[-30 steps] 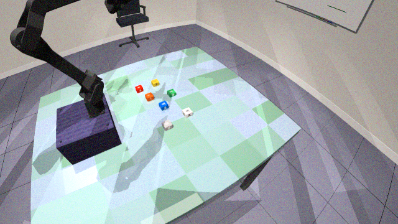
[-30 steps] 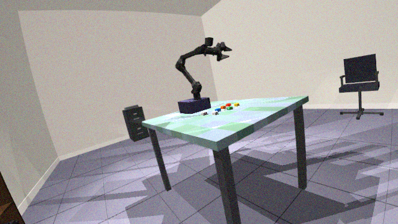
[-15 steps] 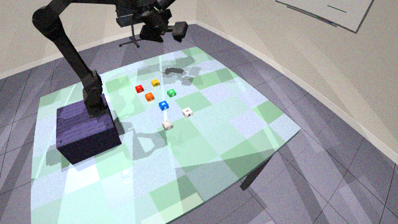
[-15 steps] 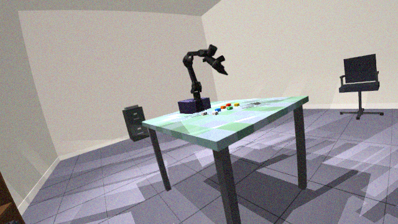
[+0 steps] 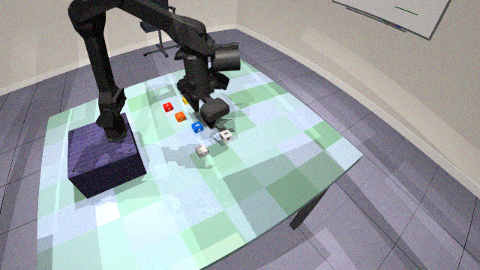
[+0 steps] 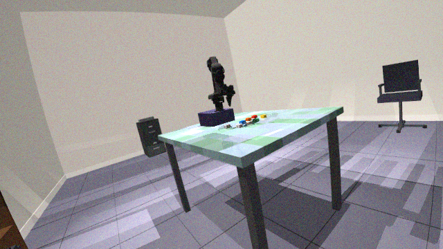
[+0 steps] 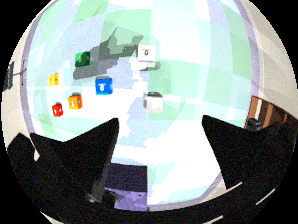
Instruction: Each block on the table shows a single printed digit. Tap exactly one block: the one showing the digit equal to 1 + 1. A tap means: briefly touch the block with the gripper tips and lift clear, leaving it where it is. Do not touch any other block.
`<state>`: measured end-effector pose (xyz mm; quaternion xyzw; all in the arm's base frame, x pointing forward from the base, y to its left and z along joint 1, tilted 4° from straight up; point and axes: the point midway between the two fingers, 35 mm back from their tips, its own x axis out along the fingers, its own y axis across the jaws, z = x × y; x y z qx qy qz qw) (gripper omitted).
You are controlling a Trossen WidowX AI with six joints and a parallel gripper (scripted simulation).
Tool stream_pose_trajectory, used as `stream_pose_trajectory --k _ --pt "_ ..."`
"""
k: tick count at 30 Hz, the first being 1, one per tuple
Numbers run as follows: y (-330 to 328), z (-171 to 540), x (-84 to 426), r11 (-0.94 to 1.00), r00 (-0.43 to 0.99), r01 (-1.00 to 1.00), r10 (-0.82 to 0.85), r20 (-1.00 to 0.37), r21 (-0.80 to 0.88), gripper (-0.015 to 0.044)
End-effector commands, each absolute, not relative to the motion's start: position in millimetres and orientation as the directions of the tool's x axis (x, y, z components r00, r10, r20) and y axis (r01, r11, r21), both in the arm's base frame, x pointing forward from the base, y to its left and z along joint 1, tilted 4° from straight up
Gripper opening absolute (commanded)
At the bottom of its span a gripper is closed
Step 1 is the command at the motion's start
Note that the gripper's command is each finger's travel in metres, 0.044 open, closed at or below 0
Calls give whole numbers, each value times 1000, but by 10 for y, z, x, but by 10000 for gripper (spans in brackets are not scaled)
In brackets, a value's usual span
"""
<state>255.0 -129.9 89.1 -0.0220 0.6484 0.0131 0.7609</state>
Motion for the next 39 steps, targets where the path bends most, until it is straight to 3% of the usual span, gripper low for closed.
stream_pose_trajectory --k 1,25,35,39 --pt "-1398 778 2392 1000 86 9 0 -996 1 400" --pt "-1380 778 2403 1000 86 9 0 -996 1 400" --pt "-243 818 2782 1000 89 8 11 -996 12 400" --pt "-156 821 2790 1000 90 8 12 -996 12 400"
